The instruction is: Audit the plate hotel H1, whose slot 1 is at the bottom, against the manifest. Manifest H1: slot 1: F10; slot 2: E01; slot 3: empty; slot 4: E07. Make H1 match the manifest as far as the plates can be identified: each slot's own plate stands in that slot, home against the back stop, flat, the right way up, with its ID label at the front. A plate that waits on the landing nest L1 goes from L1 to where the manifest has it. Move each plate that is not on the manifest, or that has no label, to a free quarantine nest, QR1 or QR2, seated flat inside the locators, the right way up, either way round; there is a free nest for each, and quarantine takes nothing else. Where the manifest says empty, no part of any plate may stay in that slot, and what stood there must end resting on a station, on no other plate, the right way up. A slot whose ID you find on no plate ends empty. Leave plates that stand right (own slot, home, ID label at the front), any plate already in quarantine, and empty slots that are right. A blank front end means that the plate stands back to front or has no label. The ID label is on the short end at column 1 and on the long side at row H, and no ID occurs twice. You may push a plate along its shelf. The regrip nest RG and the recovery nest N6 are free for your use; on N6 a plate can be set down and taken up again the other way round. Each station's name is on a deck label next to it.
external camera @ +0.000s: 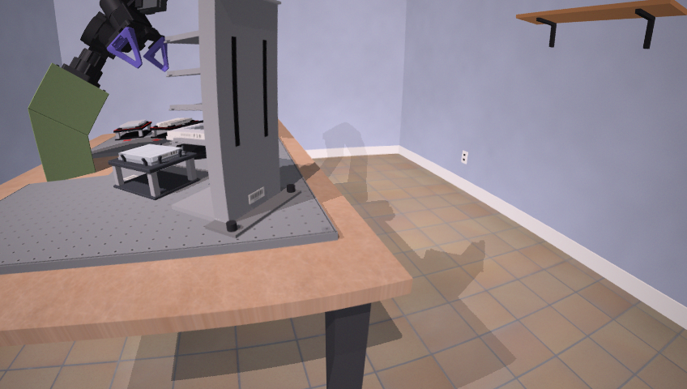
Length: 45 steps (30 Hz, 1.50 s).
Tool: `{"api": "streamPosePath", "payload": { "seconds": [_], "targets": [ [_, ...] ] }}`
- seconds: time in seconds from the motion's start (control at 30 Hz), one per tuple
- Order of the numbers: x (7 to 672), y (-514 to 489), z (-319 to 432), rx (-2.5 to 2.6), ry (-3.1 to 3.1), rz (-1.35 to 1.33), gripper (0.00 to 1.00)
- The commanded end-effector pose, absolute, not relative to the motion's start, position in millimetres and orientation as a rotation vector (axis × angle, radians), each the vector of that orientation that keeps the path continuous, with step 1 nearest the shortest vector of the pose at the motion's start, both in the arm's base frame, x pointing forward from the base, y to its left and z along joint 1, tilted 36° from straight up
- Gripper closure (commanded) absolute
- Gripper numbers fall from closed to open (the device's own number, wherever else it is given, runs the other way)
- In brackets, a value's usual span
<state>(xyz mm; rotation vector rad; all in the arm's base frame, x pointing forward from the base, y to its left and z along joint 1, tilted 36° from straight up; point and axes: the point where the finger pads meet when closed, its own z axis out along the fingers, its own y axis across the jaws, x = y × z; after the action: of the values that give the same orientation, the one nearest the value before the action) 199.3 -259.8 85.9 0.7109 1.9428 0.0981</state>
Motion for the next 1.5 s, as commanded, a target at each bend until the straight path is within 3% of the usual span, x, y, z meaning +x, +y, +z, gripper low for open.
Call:
{"api": "streamPosePath", "payload": {
  "seconds": [0.0, 1.47],
  "targets": [
    [211.8, -273.8, 113.3, 0.564, 1.973, 0.021, 0.00],
    [299.8, -238.2, 175.9, -0.465, 2.320, -0.032, 0.00]
  ]
}}
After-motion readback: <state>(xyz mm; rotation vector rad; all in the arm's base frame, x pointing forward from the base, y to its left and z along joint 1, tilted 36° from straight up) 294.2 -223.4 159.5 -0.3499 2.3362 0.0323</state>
